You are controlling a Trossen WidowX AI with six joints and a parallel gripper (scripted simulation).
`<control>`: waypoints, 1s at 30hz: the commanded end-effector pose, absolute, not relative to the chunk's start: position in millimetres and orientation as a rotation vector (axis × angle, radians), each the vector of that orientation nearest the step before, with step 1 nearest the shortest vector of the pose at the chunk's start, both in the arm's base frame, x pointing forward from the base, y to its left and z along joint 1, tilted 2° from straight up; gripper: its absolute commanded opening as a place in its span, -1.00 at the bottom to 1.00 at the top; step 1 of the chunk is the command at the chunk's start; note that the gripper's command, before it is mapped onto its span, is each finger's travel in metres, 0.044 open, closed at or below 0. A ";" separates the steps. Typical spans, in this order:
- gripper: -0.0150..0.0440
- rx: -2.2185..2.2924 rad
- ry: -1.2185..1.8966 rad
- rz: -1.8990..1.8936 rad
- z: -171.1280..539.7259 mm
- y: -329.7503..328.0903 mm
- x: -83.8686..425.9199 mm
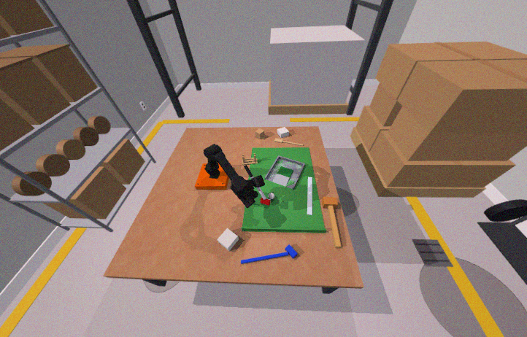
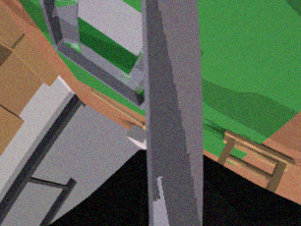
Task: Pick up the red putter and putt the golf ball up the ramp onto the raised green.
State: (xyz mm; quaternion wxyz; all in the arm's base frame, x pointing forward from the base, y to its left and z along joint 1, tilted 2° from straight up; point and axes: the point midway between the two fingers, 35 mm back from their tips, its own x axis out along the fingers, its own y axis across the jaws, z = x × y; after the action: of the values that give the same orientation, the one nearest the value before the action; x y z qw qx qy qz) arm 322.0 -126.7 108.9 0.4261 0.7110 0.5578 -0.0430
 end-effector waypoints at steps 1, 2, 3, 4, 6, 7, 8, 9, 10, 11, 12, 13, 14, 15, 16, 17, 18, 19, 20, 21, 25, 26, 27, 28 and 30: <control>-0.49 1.772 1.390 -0.106 109.1 -133.5 320.4; -0.49 1.772 1.390 -0.106 108.9 -136.7 319.3; -0.49 1.771 1.390 -0.106 108.7 -140.3 318.0; -0.49 1.770 1.390 -0.106 108.5 -144.4 316.5; -0.49 1.769 1.389 -0.105 108.1 -152.9 313.0; -0.49 1.768 1.389 -0.105 108.0 -155.3 311.9; -0.49 1.768 1.389 -0.105 108.0 -156.1 311.6; -0.49 1.768 1.389 -0.105 108.0 -156.1 311.6; -0.49 1.768 1.389 -0.105 108.0 -156.1 311.6; -0.49 1.779 1.389 -0.110 107.0 -153.0 311.8; -0.49 1.779 1.389 -0.110 107.0 -153.0 311.8; -0.49 1.779 1.389 -0.110 107.0 -153.0 311.8; -0.49 1.778 1.389 -0.112 106.6 -151.2 313.1; -0.49 1.776 1.389 -0.117 105.7 -145.4 316.8; -0.49 1.772 1.388 -0.124 104.3 -135.7 322.8; -0.49 1.768 1.387 -0.130 102.9 -123.5 329.6; -0.49 1.766 1.386 -0.133 101.9 -110.9 335.9; -0.49 1.765 1.384 -0.133 101.3 -97.9 341.6; -0.49 1.765 1.383 -0.131 101.0 -84.7 346.7; -0.49 1.766 1.383 -0.126 101.0 -71.1 351.2; -0.49 1.777 1.388 -0.092 103.4 -24.1 360.9; -0.49 1.778 1.389 -0.090 103.6 -21.7 361.1; -0.49 1.778 1.389 -0.090 103.6 -21.7 361.1; -0.49 1.778 1.389 -0.090 103.6 -21.7 361.1; -0.49 1.778 1.389 -0.090 104.8 -21.5 361.4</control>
State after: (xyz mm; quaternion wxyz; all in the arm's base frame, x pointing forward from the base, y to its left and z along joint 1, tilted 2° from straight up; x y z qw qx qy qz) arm 360.1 -24.6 100.7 0.4274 0.7064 0.5629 -0.0389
